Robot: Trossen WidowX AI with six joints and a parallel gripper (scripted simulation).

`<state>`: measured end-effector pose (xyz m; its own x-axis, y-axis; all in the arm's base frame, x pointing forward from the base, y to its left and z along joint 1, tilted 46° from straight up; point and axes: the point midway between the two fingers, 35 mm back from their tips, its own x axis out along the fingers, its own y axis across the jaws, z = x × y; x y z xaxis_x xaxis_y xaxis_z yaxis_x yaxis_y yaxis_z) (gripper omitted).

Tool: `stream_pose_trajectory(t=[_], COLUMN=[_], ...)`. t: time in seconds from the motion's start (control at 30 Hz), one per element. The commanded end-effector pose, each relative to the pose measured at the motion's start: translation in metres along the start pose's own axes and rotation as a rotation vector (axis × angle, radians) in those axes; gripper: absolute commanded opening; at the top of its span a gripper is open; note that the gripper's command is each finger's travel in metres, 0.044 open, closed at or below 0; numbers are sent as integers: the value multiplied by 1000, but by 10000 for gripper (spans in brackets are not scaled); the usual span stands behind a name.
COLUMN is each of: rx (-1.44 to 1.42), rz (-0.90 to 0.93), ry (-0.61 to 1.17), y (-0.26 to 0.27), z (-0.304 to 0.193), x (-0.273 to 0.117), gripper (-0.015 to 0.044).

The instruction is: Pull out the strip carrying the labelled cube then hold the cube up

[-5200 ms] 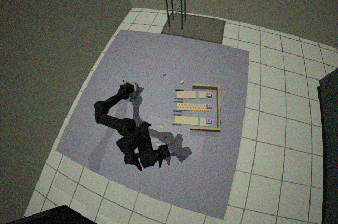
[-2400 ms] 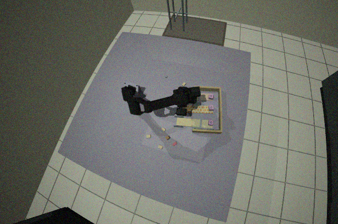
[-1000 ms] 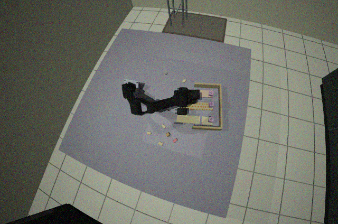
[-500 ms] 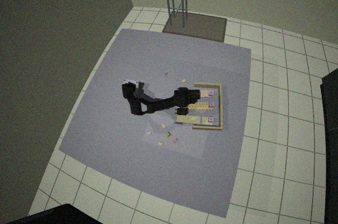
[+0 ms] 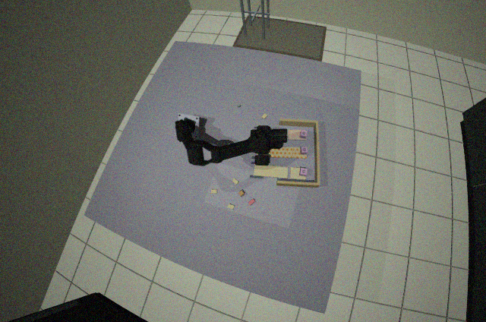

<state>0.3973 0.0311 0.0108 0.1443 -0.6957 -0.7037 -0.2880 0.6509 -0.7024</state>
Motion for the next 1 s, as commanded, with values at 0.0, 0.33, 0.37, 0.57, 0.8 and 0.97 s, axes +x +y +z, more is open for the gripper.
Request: stream_pose_trajectory(t=[0.0, 0.33, 0.37, 0.57, 0.8, 0.97], rx=[-3, -3, -3, -4, -4, -4], rz=[-4, -4, -4, -4, -4, -4], ry=[0, 0, 0, 1, 1, 2], y=[-1, 0, 0, 1, 1, 1], z=[1, -14, -15, -24, -35, -43], x=[2, 2, 2, 3, 3, 3], gripper=[0, 0, 0, 0, 0, 0])
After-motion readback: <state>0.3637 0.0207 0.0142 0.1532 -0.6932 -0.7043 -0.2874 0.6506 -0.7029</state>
